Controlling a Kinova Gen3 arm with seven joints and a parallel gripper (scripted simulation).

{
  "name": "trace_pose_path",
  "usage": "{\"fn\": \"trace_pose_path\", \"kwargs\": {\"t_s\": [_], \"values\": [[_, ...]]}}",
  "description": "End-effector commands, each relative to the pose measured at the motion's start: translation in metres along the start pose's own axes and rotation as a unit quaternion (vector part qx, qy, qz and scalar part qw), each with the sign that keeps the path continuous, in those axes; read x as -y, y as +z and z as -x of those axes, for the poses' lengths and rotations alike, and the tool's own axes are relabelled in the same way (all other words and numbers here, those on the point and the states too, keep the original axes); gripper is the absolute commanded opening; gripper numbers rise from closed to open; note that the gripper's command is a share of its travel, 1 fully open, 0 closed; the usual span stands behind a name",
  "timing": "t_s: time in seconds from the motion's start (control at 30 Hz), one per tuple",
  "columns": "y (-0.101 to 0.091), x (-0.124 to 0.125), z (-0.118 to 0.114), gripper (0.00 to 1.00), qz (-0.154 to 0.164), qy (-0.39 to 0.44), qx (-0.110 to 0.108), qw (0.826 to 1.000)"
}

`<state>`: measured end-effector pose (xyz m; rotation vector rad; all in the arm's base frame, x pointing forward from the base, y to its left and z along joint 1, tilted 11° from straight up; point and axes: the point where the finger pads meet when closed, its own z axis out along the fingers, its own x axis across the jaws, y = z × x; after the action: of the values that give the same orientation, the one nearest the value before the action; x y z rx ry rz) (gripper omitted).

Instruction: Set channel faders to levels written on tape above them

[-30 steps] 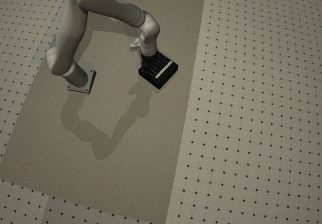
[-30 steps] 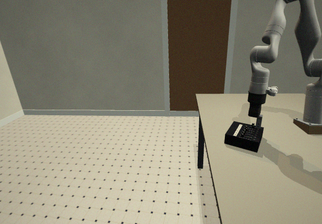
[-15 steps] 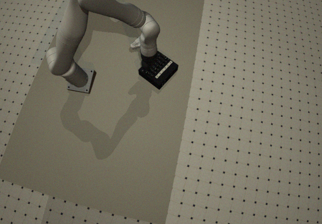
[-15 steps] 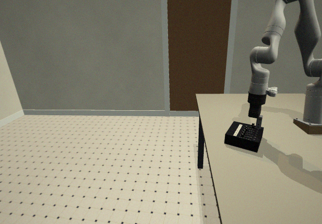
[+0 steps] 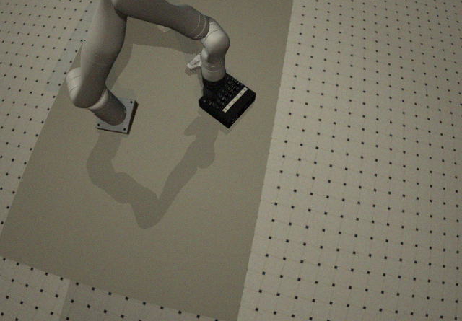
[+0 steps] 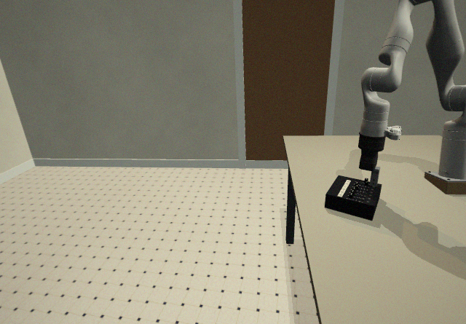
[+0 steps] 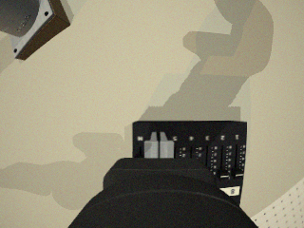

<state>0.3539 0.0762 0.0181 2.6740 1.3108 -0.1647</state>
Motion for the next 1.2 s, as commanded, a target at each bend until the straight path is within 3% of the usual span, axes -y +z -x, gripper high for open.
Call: {"fn": "trace_pose_path", "kwargs": {"t_s": [0.0,1.17], "values": [[-0.001,-0.001,0.000,0.00,0.000,0.000,-0.001,1.000],[-0.001,-0.017,0.000,0.00,0.000,0.000,-0.001,1.000]]}}
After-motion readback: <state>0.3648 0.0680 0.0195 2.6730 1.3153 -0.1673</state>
